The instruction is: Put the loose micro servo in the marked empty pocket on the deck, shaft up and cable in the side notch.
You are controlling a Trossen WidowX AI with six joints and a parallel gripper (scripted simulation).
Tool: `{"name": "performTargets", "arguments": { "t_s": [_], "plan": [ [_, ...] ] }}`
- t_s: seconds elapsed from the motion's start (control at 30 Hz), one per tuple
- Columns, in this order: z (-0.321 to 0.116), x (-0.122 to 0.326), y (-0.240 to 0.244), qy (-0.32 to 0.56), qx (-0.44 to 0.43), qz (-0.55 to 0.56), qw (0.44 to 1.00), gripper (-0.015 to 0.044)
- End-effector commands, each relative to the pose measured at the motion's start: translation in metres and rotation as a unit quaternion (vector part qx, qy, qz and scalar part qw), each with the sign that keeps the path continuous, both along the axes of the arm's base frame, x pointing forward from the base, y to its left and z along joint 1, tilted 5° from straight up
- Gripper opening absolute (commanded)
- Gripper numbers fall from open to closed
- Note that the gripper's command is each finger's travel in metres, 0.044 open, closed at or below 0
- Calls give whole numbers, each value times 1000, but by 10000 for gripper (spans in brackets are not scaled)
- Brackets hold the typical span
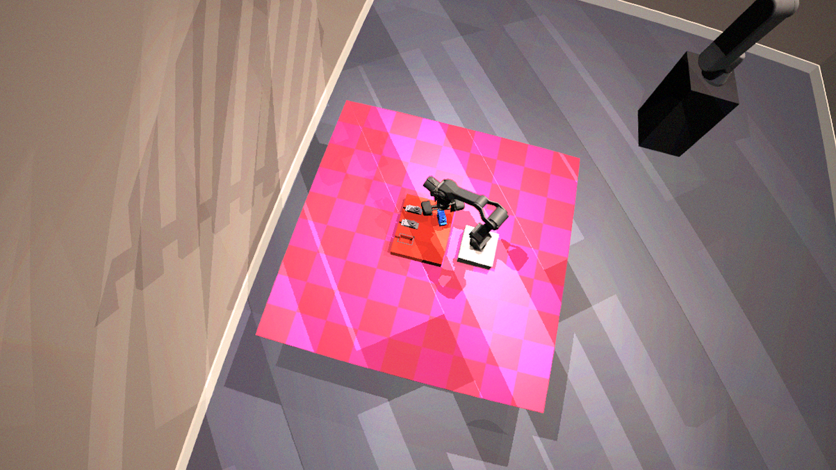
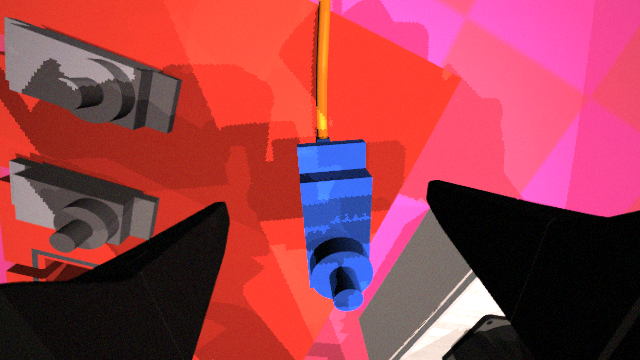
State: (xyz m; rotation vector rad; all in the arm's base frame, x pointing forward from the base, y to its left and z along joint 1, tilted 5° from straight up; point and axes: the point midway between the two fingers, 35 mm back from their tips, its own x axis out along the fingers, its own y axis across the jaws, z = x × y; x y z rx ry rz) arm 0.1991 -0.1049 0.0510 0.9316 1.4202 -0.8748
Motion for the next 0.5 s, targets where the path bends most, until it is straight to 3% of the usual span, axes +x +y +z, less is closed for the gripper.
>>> {"name": "performTargets", "arguments": {
  "t_s": [0.0,0.33,0.47],
  "plan": [
    [-6,-3,1,7,2,-3,1000,414],
    [-6,-3,1,7,2,-3,1000,151],
    [-6,-3,1,7,2,-3,1000,125]
  ]
}}
